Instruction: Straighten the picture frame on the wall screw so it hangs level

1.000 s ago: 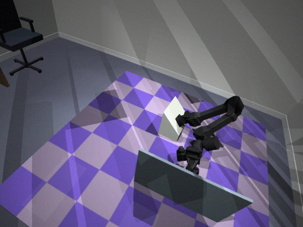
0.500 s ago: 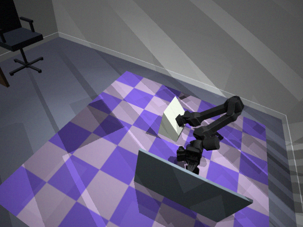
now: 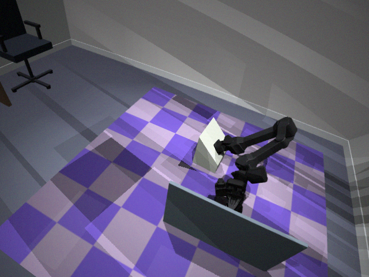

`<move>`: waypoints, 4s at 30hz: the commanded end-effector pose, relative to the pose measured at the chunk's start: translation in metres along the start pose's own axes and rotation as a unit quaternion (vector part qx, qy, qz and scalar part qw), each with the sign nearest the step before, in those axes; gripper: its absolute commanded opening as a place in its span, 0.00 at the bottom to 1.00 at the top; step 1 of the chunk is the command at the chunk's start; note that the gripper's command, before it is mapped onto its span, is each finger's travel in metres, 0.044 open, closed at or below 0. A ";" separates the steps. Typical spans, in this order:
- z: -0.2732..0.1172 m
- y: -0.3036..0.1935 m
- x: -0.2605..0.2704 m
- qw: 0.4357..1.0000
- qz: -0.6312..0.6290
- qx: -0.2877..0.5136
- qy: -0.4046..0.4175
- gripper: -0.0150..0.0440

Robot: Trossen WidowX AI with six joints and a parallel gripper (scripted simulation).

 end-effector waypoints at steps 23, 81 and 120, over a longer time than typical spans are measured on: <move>0.000 -0.002 0.007 1.000 0.000 0.001 0.001 0.25; 0.000 -0.010 0.008 1.000 0.000 0.001 0.001 0.25; 0.000 -0.008 0.001 1.000 0.000 0.001 0.001 0.25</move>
Point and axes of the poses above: the point midway between the two fingers, 35 mm back from their tips, its own z axis out along the fingers, its own x axis across the jaws, y = z × x, the point moved 3 cm from there along -z, back along the fingers, and after that the axes turned 15 degrees about z, right-handed, at the moved point
